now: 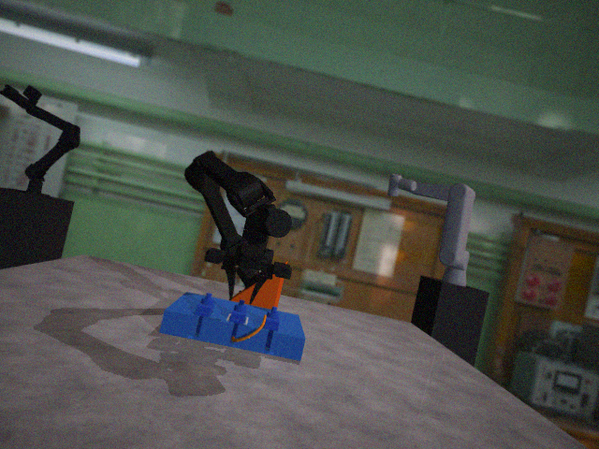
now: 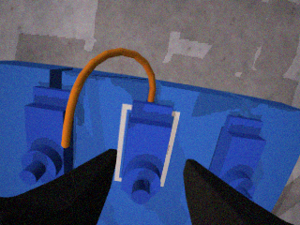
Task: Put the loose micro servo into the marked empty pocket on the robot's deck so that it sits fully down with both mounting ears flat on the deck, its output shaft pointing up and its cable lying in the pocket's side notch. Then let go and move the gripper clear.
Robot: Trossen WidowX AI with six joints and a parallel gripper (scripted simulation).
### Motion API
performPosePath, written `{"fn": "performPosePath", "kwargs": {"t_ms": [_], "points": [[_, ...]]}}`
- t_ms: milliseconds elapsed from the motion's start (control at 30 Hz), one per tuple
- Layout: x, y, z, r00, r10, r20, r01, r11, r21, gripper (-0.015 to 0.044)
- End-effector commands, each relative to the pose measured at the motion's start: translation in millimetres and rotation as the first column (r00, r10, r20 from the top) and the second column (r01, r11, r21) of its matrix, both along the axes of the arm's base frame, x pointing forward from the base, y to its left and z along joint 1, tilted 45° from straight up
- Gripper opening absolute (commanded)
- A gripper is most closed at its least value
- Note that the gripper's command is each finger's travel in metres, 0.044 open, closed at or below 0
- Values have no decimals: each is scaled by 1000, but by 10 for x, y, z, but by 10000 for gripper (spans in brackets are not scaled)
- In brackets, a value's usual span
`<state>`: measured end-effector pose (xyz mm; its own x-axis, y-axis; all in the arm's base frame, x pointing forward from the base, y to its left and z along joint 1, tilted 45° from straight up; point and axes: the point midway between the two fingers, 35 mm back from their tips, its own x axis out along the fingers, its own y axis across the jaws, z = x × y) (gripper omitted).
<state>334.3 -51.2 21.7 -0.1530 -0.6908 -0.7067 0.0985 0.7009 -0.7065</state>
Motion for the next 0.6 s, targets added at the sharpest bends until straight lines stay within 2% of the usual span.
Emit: {"fn": "performPosePath", "kwargs": {"t_ms": [0,233,567], "points": [[-107,112,57,1000,1,-2,-1,1000,6,266],[-862,641,448,1000,-6,-10,6,1000,11,440],[-941,713,518,1000,0,-20,1,1000,7,440]]}}
